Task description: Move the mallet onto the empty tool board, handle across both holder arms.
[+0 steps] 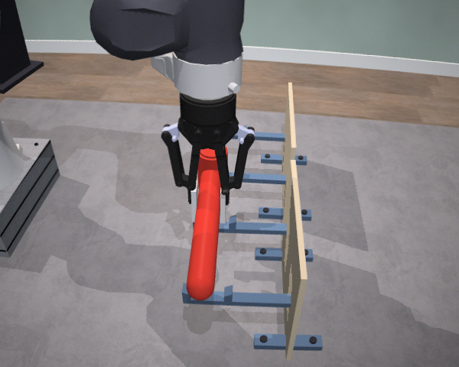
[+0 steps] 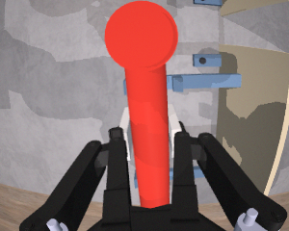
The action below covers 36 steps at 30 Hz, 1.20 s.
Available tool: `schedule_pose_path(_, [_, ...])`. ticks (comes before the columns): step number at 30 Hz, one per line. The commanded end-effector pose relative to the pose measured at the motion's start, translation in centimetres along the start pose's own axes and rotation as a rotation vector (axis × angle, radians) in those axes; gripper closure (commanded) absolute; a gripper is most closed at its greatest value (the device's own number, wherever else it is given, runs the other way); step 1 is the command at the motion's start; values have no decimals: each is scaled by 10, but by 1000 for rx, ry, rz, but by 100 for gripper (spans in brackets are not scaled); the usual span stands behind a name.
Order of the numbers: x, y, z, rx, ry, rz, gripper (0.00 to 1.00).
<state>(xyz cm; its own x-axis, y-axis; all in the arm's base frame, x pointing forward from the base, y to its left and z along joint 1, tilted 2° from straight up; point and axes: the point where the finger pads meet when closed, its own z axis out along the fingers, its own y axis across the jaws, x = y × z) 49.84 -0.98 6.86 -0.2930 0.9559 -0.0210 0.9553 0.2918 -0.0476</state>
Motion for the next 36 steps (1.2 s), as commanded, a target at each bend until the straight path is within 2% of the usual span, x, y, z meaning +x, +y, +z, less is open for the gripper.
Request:
schedule_pose_path(1, [0, 5, 2, -15, -3, 10, 100])
schedule_pose_path(17, [-1, 6, 24, -17, -3, 11, 100])
schedule_pose_path(36, [0, 6, 39, -16, -3, 10, 100])
